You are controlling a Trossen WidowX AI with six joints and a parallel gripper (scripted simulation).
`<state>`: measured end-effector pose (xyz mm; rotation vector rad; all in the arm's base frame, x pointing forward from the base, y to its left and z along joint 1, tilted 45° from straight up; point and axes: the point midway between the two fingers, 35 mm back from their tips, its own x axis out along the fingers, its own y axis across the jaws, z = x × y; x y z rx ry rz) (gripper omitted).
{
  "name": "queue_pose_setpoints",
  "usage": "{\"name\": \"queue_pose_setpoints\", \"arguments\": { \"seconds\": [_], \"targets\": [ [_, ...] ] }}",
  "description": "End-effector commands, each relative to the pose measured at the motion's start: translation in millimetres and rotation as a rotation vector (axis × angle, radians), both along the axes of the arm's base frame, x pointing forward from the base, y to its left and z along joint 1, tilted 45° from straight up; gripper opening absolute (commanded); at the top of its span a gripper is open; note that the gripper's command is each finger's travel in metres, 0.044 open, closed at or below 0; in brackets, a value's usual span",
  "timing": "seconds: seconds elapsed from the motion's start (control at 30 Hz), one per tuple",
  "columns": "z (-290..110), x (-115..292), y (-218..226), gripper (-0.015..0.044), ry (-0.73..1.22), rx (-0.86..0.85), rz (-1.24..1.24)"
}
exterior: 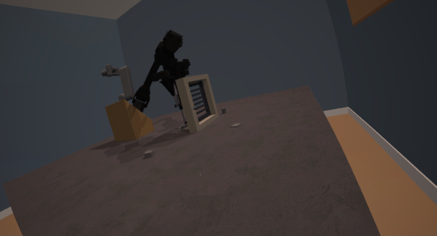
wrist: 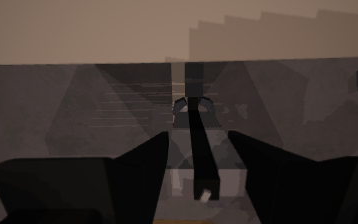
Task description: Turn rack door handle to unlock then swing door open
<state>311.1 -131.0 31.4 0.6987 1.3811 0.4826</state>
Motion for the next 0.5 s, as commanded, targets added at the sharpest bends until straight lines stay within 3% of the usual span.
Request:
{"name": "queue_pose_setpoints", "arguments": {
  "seconds": [0.0,0.03,0.47],
  "targets": [
    [-0.3,0.4,1.0,0.0125,0.001,0.004,-0.006],
    [-0.3,0.4,1.0,0.0099,0.001,0.004,-0.006],
    [-0.3,0.4,1.0,0.0012,0.001,0.004,-0.006]
  ]
}}
